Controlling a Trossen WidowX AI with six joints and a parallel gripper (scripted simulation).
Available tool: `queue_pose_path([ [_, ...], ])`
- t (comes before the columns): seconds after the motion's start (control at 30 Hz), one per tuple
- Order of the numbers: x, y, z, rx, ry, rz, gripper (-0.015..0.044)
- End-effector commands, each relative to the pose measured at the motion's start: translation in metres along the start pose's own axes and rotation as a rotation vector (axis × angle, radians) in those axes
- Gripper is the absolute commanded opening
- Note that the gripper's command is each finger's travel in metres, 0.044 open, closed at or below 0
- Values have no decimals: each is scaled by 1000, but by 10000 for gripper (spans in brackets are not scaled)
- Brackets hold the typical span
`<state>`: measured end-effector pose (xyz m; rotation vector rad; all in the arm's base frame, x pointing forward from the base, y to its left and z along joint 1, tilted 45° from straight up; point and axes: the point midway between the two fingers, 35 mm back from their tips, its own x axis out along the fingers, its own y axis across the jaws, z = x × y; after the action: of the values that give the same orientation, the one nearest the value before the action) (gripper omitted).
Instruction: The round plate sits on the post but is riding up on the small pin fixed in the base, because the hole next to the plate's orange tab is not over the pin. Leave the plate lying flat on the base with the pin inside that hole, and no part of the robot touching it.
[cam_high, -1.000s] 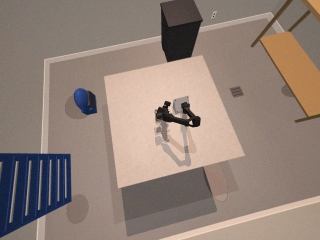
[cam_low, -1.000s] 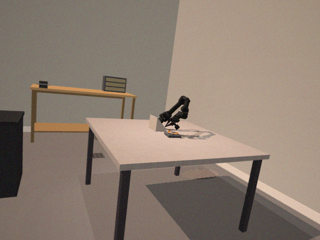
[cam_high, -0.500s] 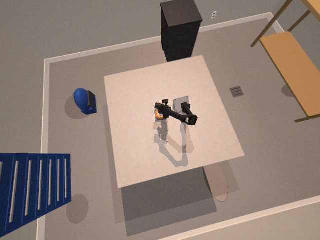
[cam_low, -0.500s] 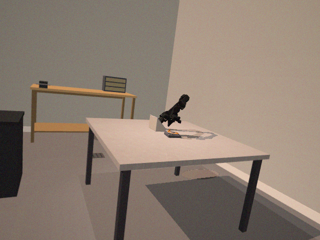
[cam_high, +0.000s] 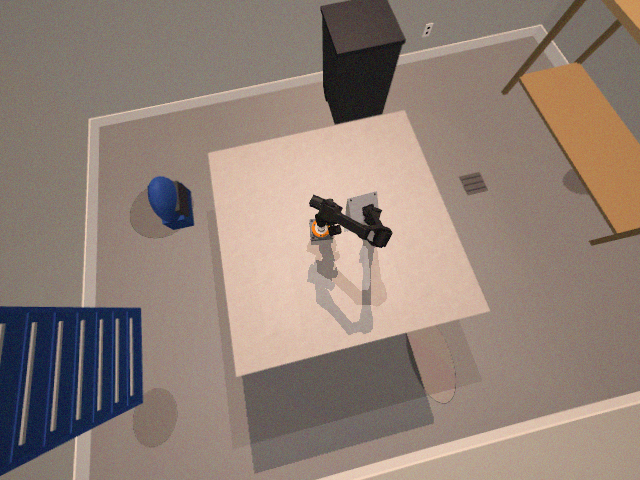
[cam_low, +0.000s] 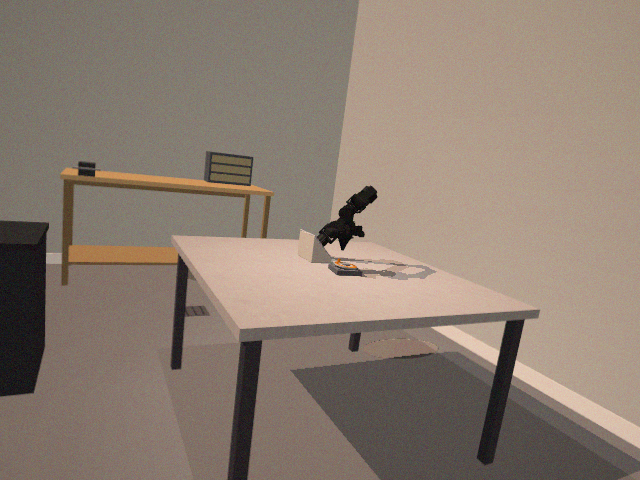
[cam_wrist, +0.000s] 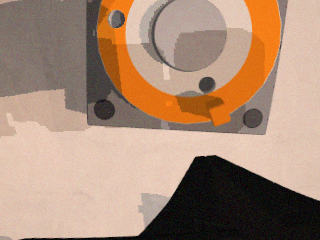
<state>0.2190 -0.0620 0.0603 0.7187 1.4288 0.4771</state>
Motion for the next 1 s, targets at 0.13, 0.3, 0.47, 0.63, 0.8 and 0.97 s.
queue_pose_path([
  [0.13, 30, 0, 2, -3, -2, 12, 0],
  [0.3, 47, 1, 1, -4, -2, 14, 0],
  [0.47, 47, 0, 1, -4, -2, 14, 0],
  [0.63, 47, -7, 1, -4, -2, 13, 0],
  [0.8, 48, -14, 1, -4, -2, 13, 0],
  [0.97, 49, -20, 3, -4, -2, 13, 0],
])
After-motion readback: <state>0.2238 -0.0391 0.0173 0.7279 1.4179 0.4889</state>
